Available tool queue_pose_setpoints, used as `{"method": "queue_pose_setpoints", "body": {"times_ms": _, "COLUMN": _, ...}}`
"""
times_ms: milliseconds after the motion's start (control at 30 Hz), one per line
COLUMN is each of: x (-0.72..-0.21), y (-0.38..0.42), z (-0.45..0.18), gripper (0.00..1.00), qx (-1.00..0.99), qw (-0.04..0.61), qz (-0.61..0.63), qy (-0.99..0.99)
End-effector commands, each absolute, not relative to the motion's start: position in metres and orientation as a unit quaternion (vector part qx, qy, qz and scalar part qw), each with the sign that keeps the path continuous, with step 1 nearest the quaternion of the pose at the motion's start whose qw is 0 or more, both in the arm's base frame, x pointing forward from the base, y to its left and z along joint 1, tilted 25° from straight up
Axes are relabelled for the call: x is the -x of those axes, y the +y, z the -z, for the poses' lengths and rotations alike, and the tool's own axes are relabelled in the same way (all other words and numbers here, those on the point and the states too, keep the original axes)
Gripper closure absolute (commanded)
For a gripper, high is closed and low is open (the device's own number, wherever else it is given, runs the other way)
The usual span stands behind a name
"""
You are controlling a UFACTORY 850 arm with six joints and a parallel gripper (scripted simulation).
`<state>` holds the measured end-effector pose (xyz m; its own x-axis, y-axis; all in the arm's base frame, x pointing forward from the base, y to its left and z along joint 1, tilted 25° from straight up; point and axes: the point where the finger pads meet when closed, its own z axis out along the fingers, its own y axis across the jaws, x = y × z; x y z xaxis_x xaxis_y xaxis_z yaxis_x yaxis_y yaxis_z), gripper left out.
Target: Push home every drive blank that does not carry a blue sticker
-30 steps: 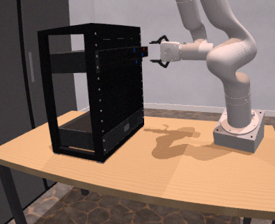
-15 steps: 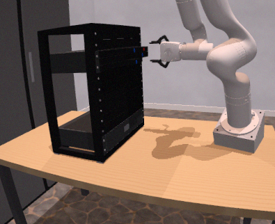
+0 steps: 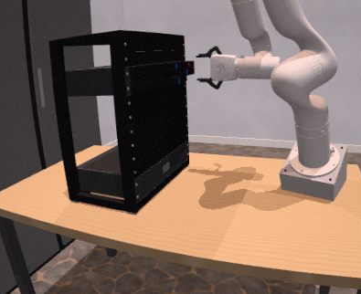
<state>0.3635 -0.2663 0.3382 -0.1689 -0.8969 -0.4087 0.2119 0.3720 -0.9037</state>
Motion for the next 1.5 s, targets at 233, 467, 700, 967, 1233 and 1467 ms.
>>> {"method": "queue_pose_setpoints", "body": {"times_ms": 233, "x": -0.3636, "y": -0.2667, "z": -0.3387, "gripper": 0.0, "qx": 0.288, "qw": 0.577, "qz": 0.481, "qy": 0.594}}
{"method": "queue_pose_setpoints", "body": {"times_ms": 467, "x": -0.3636, "y": -0.2667, "z": -0.3387, "gripper": 1.0, "qx": 0.288, "qw": 0.577, "qz": 0.481, "qy": 0.594}}
{"method": "queue_pose_setpoints", "body": {"times_ms": 700, "x": -0.3636, "y": -0.2667, "z": -0.3387, "gripper": 1.0, "qx": 0.288, "qw": 0.577, "qz": 0.481, "qy": 0.594}}
{"method": "queue_pose_setpoints", "body": {"times_ms": 967, "x": -0.3636, "y": -0.2667, "z": -0.3387, "gripper": 1.0, "qx": 0.288, "qw": 0.577, "qz": 0.481, "qy": 0.594}}
{"method": "queue_pose_setpoints", "body": {"times_ms": 1233, "x": -0.3636, "y": -0.2667, "z": -0.3387, "gripper": 1.0, "qx": 0.288, "qw": 0.577, "qz": 0.481, "qy": 0.594}}
{"method": "queue_pose_setpoints", "body": {"times_ms": 1467, "x": -0.3636, "y": -0.2667, "z": -0.3387, "gripper": 1.0, "qx": 0.288, "qw": 0.577, "qz": 0.481, "qy": 0.594}}
